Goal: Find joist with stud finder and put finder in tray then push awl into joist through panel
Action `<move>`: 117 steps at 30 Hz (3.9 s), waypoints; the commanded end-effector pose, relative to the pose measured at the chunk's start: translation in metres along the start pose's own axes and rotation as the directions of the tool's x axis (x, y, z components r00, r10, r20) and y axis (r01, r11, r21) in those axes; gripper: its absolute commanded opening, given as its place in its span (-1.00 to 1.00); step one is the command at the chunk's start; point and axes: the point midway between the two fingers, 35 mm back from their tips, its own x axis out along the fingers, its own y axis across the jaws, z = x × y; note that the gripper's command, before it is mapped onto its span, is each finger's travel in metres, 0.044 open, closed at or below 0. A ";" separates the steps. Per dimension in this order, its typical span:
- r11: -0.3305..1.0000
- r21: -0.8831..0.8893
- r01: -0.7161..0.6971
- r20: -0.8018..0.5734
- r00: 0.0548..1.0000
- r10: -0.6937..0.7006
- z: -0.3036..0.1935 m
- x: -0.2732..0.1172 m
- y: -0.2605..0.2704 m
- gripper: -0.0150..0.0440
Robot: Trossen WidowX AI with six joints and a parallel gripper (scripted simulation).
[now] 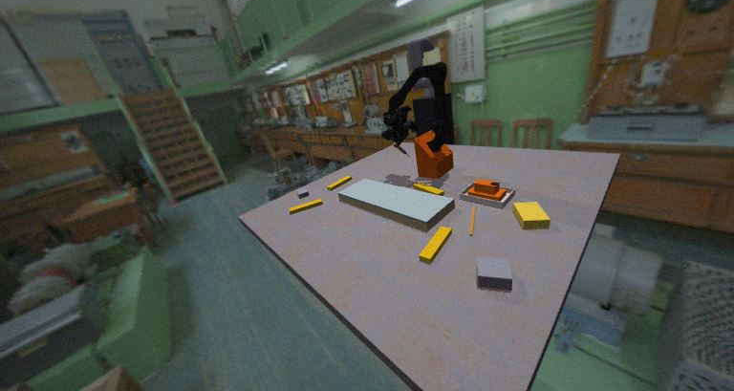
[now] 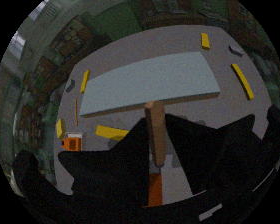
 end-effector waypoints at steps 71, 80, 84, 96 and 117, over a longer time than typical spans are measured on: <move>0.854 0.004 0.520 -0.617 0.673 -0.408 -0.019 0.035 -0.002 -0.49; 0.731 -0.079 0.678 -0.639 0.528 -0.559 -0.005 0.045 -0.005 -0.49; 0.667 -0.115 0.736 -0.624 0.469 -0.625 0.003 0.051 -0.005 -0.49; 0.453 -0.171 0.875 -0.496 0.321 -0.806 0.033 0.073 0.004 -0.49; 0.234 0.007 0.972 -0.076 0.234 -0.969 0.087 0.128 0.059 -0.49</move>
